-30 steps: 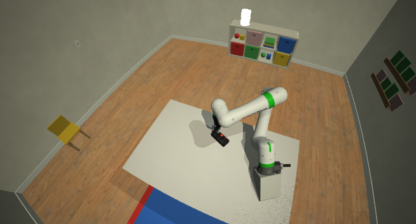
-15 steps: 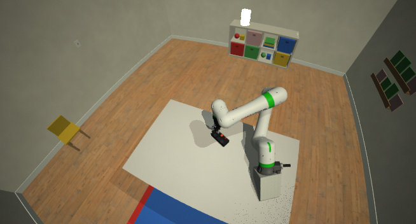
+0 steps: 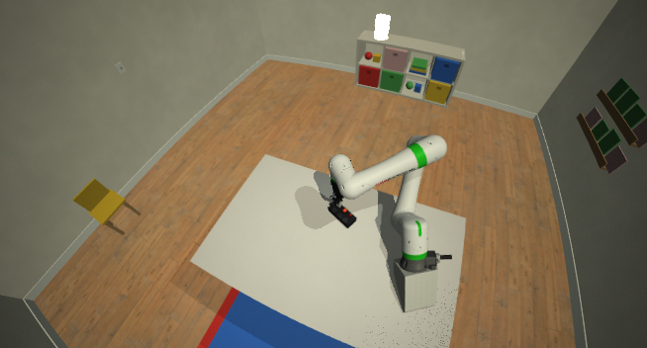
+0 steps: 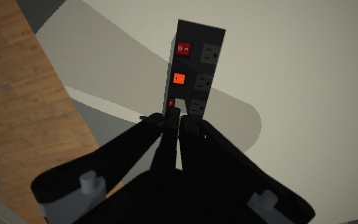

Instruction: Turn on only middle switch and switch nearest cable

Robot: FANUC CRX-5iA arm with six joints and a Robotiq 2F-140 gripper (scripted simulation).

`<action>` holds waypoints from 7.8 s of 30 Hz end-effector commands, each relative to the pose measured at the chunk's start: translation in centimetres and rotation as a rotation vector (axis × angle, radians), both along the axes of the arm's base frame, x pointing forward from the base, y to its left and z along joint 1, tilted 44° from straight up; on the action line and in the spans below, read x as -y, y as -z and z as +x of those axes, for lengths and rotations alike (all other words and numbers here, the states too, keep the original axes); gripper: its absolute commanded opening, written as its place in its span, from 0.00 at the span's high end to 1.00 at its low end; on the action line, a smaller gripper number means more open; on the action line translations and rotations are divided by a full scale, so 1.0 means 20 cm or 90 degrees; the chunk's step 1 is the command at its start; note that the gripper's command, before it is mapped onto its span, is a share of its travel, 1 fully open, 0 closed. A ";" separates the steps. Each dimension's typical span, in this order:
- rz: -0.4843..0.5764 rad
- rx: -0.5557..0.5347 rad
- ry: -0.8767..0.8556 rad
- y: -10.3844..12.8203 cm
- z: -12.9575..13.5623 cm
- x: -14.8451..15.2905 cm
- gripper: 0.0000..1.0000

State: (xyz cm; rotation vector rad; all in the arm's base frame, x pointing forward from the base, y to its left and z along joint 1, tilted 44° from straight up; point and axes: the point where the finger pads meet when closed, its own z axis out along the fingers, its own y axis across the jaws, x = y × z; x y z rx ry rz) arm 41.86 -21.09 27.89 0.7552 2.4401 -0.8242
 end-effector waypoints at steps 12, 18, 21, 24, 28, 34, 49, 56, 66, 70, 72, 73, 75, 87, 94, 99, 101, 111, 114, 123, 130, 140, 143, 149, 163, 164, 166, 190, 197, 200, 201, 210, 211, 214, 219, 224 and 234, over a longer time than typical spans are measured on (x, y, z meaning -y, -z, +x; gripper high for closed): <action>0.000 0.000 0.000 0.00 0.00 0.00 1.00; 0.000 0.000 0.000 0.00 0.00 0.00 1.00; 0.000 0.000 0.000 0.00 0.00 0.00 1.00; 0.000 0.000 0.000 0.00 0.00 0.00 1.00; 0.000 0.000 0.000 0.00 0.00 0.00 1.00; 0.000 0.000 0.000 0.00 0.00 0.00 1.00; 0.000 0.000 0.000 0.02 0.01 0.02 1.00; 0.000 0.000 0.000 0.03 0.01 0.03 1.00; 0.000 0.000 0.000 0.03 0.01 0.03 1.00; 0.000 0.000 0.000 0.03 0.01 0.03 1.00; 0.000 0.000 0.000 0.03 0.01 0.03 1.00; 0.000 0.000 0.000 0.03 0.01 0.03 1.00; 0.000 0.000 0.000 0.03 0.01 0.03 1.00; 0.000 0.000 0.000 -0.03 -0.01 -0.02 1.00; 0.000 0.000 0.000 -0.08 -0.03 -0.07 1.00; 0.000 0.000 0.000 -0.11 -0.03 -0.10 1.00; 0.000 0.000 0.000 -0.11 -0.04 -0.10 1.00; 0.000 0.000 0.000 -0.11 -0.04 -0.10 1.00; 0.000 0.000 0.000 -0.11 -0.04 -0.10 1.00; 0.000 0.000 0.000 -0.11 -0.04 -0.10 0.00; 0.000 0.000 0.000 -0.16 -0.05 -0.14 0.00; 0.000 0.000 0.000 -0.30 -0.10 -0.27 0.00; 0.000 0.000 0.000 -0.35 -0.11 -0.32 0.00; 0.000 0.000 0.000 -0.40 -0.13 -0.37 0.00; 0.000 0.000 0.000 -0.41 -0.14 -0.37 0.00; 0.000 0.000 0.000 -0.41 -0.14 -0.37 0.00; 0.000 0.000 0.000 -0.41 -0.14 -0.37 0.00; 0.000 0.000 0.000 -0.41 -0.14 -0.37 0.00; 0.000 0.000 0.000 -0.41 -0.14 -0.37 0.00; 0.000 0.000 0.000 -0.41 -0.14 -0.37 0.00; 0.000 0.000 0.000 -0.41 -0.14 -0.37 0.00; 0.000 0.000 0.000 -0.41 -0.14 -0.37 0.00; 0.000 0.000 0.000 -0.41 -0.14 -0.37 0.00; 0.000 0.000 0.000 -0.41 -0.14 -0.37 0.00; 0.000 0.000 0.000 -0.41 -0.14 -0.37 0.00; 0.000 0.000 0.000 -0.41 -0.14 -0.37 0.00; 0.000 0.000 0.000 -0.41 -0.14 -0.37 0.00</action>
